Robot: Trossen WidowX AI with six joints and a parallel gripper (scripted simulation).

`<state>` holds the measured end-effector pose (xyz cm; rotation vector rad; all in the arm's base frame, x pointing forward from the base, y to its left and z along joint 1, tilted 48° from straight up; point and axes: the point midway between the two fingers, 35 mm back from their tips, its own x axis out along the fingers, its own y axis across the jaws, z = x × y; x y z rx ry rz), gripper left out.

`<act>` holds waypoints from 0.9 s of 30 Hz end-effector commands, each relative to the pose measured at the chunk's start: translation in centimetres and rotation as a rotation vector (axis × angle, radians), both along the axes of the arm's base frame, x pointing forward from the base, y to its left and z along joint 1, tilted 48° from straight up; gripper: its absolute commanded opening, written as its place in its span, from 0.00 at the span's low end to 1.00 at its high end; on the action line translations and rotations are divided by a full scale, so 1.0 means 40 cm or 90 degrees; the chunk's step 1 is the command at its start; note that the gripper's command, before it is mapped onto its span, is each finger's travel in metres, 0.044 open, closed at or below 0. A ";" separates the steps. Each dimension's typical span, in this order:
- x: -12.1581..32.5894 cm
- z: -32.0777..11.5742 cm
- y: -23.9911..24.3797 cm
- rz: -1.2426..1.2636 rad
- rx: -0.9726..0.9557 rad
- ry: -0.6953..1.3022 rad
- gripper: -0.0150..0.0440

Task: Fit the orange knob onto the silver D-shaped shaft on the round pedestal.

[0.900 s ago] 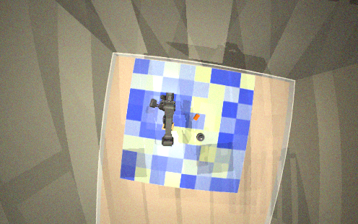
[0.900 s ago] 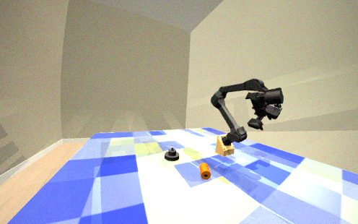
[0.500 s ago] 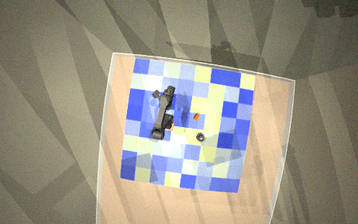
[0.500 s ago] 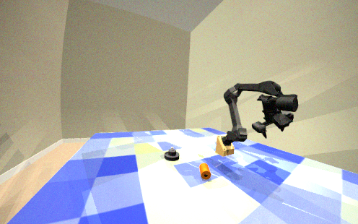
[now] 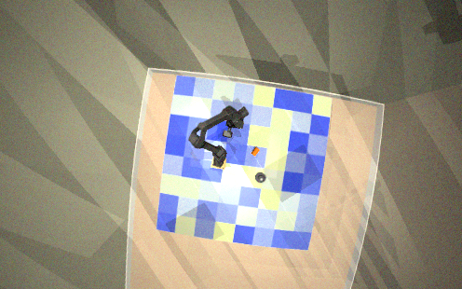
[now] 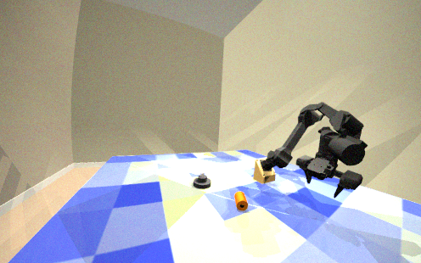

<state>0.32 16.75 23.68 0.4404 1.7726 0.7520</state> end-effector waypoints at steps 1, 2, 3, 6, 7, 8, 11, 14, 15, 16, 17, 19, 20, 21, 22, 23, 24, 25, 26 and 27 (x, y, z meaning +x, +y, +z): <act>0.112 -0.035 0.036 -0.172 -0.075 0.110 1.00; 0.145 -0.046 0.040 -0.220 -0.093 0.141 1.00; 0.178 -0.058 0.042 -0.268 -0.110 0.173 1.00; 0.280 -0.094 0.041 -0.418 -0.159 0.287 1.00; 0.314 -0.108 0.036 -0.468 -0.173 0.327 1.00; 0.349 -0.123 0.028 -0.518 -0.187 0.368 1.00; 0.448 -0.171 -0.009 -0.665 -0.221 0.497 1.00; 0.533 -0.220 -0.062 -0.795 -0.238 0.629 1.00; 0.556 -0.237 -0.083 -0.832 -0.240 0.669 1.00; 0.577 -0.255 -0.105 -0.868 -0.242 0.711 1.00; 0.596 -0.272 -0.128 -0.902 -0.243 0.752 1.00; 0.617 -0.293 -0.157 -0.942 -0.243 0.803 1.00; 0.619 -0.296 -0.161 -0.947 -0.242 0.809 1.00; 0.619 -0.296 -0.161 -0.947 -0.242 0.809 1.00; 0.619 -0.296 -0.161 -0.947 -0.242 0.809 1.00; 0.619 -0.296 -0.161 -0.947 -0.242 0.809 1.00; 0.620 -0.294 -0.159 -0.947 -0.242 0.809 1.00; 0.620 -0.294 -0.159 -0.947 -0.242 0.809 1.00; 0.620 -0.297 -0.156 -0.947 -0.242 0.809 1.00; 0.619 -0.304 -0.149 -0.947 -0.242 0.809 1.00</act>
